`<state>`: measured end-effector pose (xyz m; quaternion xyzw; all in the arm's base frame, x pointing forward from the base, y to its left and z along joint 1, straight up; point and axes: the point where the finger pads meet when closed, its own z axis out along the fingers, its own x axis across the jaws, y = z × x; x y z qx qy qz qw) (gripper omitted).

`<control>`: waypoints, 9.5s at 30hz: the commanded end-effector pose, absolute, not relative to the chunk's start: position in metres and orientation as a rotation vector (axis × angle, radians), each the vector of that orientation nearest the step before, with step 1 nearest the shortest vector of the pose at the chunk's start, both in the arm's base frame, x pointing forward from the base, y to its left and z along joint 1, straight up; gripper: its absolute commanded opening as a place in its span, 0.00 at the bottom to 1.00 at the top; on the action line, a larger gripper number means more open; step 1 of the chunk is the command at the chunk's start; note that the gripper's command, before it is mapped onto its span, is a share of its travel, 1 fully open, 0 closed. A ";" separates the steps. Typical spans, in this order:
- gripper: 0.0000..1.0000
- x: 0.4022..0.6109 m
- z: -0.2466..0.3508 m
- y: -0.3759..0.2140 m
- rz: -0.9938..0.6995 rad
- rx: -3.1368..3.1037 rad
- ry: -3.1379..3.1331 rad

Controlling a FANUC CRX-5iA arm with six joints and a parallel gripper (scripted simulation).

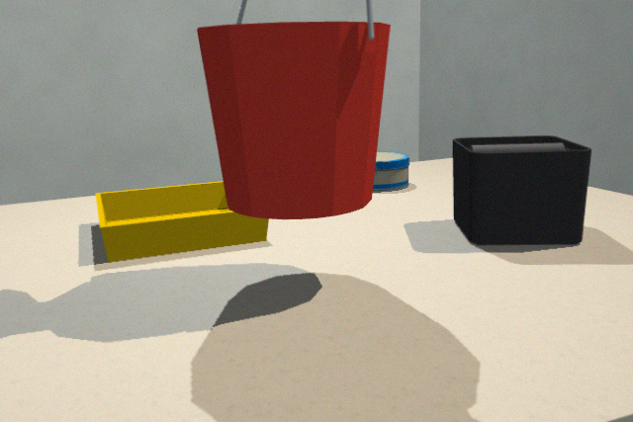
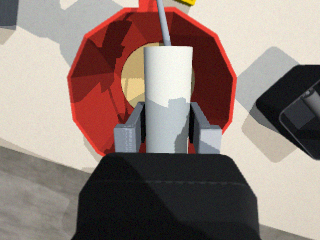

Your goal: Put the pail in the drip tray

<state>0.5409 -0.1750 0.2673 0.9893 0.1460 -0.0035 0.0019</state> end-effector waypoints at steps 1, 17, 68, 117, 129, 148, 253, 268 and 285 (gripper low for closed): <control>0.00 0.541 0.269 -0.174 -0.007 3.103 0.458; 0.00 0.538 0.269 -0.162 -0.007 3.103 0.458; 0.00 0.511 0.268 -0.063 -0.007 3.103 0.458; 0.00 0.482 0.268 0.046 -0.007 3.103 0.458; 0.00 0.476 0.268 0.067 -0.007 3.104 0.458; 0.00 0.471 0.268 0.085 -0.007 3.104 0.458; 0.00 0.469 0.266 0.095 -0.007 3.104 0.458; 0.00 0.469 0.260 0.095 -0.007 3.104 0.458; 0.00 0.469 0.246 0.095 -0.007 3.104 0.458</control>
